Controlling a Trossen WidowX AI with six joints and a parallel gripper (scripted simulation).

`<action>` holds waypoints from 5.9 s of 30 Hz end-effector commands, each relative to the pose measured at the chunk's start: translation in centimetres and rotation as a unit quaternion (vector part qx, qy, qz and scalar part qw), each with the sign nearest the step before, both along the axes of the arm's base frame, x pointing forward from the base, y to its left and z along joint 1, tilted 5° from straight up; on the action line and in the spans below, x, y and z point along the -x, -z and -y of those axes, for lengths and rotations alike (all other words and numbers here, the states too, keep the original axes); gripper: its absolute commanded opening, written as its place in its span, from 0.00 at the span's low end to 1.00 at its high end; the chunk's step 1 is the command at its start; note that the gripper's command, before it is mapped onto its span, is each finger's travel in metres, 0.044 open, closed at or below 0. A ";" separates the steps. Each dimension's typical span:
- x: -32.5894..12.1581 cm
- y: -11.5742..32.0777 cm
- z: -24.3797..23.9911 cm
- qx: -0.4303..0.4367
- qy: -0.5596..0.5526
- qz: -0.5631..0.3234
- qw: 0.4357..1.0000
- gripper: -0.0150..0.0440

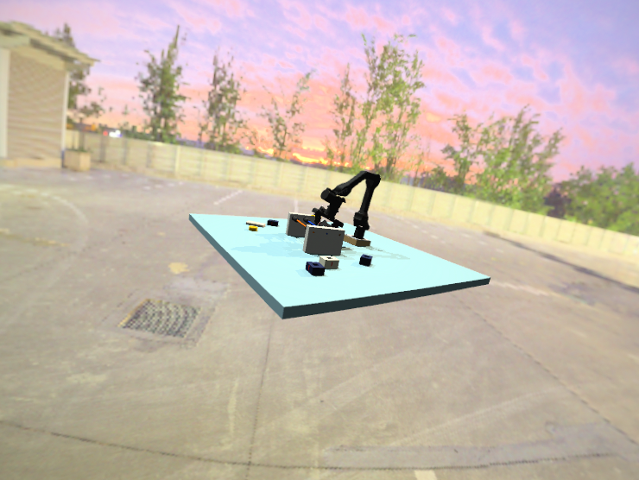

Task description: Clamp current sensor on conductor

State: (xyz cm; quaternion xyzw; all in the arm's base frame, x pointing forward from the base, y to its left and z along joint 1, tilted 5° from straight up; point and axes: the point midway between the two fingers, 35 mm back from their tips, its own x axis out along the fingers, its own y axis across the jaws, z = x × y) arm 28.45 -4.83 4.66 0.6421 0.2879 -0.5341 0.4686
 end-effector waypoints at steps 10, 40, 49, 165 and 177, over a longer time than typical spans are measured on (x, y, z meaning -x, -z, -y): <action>0.1 0.0 0.0 -0.001 -0.001 -0.002 1.000 0.25; -0.1 -0.7 0.0 -0.036 0.001 -0.084 0.996 0.25; -0.1 -1.6 0.0 -0.073 0.005 -0.158 0.985 0.25; 0.3 -12.0 0.0 -0.073 0.005 -0.159 0.985 1.00; 0.3 -12.0 0.0 -0.073 0.005 -0.159 0.985 1.00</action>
